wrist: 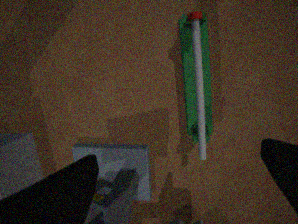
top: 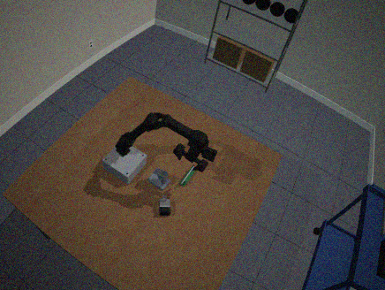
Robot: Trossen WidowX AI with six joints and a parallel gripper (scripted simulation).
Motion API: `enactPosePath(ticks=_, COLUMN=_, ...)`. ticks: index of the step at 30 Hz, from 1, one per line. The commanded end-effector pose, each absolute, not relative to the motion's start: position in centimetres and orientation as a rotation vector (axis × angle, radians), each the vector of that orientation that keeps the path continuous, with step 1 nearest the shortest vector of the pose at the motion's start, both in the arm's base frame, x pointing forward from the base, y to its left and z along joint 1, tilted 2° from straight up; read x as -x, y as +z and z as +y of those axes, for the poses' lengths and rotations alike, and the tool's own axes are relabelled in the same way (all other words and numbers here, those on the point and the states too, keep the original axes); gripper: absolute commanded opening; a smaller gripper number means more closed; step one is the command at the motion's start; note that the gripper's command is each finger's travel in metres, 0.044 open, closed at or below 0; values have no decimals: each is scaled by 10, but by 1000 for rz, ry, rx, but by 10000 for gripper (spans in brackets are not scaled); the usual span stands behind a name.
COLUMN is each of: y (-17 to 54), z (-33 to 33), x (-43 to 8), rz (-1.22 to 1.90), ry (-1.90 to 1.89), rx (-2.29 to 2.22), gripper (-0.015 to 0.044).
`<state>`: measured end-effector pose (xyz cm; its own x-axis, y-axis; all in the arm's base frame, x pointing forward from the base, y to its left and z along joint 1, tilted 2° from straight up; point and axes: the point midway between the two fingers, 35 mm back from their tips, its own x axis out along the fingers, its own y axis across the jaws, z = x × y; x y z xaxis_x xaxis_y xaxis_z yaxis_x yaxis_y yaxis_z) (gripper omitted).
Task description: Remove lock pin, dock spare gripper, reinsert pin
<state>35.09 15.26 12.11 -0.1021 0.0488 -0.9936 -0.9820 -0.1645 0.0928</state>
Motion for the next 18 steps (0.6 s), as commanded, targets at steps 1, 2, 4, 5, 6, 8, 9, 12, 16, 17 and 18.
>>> enactPosePath(ticks=1, y=135, z=152, x=-349, rz=1153, ry=1425, rx=1237, gripper=440)
enactPosePath(ticks=2, y=125, z=151, x=-352, rz=1164, ry=1410, rx=1224, gripper=440)
enactPosePath(ticks=4, y=123, z=137, x=-359, rz=1245, ry=1277, rx=1111, gripper=440)
enactPosePath(ticks=5, y=122, z=127, x=-364, rz=1300, ry=1176, rx=1024, gripper=440)
enactPosePath(ticks=6, y=120, z=116, x=-368, rz=1349, ry=1074, rx=935, gripper=440)
enactPosePath(ticks=8, y=118, z=95, x=-377, rz=1430, ry=868, rx=754, gripper=440)
enactPosePath(ticks=9, y=117, z=83, x=-380, rz=1463, ry=765, rx=661, gripper=440)
enactPosePath(ticks=12, y=113, z=49, x=-389, rz=1530, ry=454, rx=379, gripper=440)
enactPosePath(ticks=16, y=110, z=21, x=-394, rz=1552, ry=203, rx=145, gripper=440)
enactPosePath(ticks=17, y=110, z=15, x=-395, rz=1553, ry=151, rx=96, gripper=440)
enactPosePath(ticks=18, y=109, z=9, x=-396, rz=1552, ry=99, rx=47, gripper=440)
